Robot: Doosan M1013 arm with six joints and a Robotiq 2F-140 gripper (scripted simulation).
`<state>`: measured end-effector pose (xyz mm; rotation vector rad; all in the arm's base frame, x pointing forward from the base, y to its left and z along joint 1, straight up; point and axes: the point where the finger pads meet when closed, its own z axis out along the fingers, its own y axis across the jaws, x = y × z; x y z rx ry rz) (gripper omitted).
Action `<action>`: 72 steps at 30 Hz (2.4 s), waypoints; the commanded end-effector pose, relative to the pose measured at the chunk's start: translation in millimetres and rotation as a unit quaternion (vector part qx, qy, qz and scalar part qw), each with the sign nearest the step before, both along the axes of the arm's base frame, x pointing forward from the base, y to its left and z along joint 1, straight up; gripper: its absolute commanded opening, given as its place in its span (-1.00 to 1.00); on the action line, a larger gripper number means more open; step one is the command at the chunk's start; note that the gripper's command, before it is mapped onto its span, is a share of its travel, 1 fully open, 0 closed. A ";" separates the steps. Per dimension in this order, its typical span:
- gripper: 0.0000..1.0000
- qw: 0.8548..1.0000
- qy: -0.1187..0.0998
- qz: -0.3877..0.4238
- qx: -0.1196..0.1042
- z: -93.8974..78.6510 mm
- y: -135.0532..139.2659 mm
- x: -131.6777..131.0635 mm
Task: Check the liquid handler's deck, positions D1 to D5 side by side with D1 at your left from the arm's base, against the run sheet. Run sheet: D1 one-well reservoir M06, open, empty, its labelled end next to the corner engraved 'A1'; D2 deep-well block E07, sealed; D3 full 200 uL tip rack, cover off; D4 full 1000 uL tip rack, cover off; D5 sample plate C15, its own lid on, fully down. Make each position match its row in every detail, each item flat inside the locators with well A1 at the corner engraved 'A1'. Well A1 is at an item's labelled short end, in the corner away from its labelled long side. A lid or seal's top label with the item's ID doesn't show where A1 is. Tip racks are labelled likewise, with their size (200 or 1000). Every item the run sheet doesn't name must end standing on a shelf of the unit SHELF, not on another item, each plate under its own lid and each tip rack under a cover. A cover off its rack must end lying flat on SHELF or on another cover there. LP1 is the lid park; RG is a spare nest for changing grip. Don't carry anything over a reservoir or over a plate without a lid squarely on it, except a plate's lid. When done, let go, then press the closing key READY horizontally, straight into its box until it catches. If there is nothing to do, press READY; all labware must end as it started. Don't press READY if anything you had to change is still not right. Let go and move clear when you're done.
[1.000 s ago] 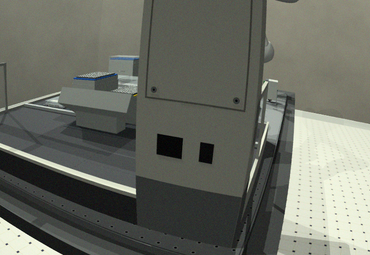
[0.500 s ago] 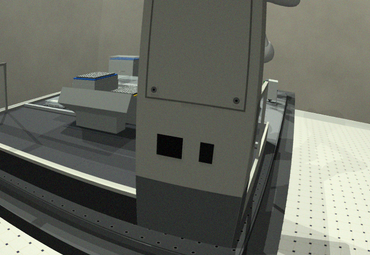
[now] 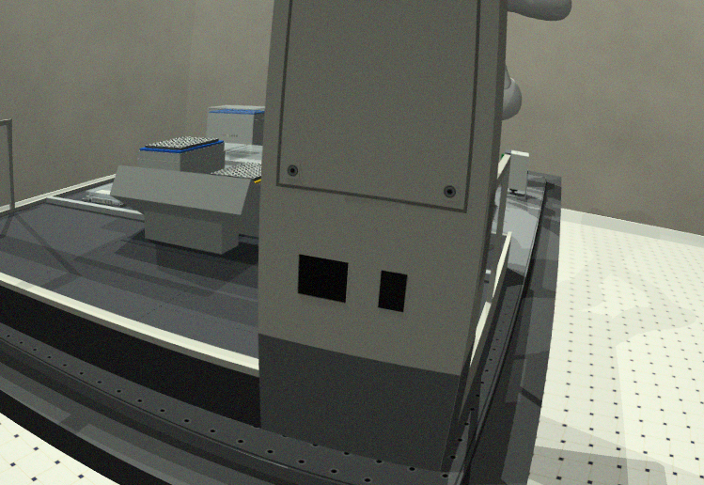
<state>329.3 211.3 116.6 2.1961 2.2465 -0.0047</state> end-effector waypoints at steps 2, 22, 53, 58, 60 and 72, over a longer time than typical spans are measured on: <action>-0.80 1.000 0.000 0.000 0.000 -5.1 0.3 0.3; -0.80 1.000 0.000 0.000 0.000 -35.1 0.2 0.3; -0.80 1.000 0.000 0.000 0.000 -80.2 0.1 0.2; -0.80 1.000 0.000 0.000 0.000 -88.5 0.1 0.2; -0.80 1.000 0.000 0.000 0.000 -91.9 0.1 0.2; -0.80 1.000 0.000 0.000 0.000 -100.4 0.0 0.1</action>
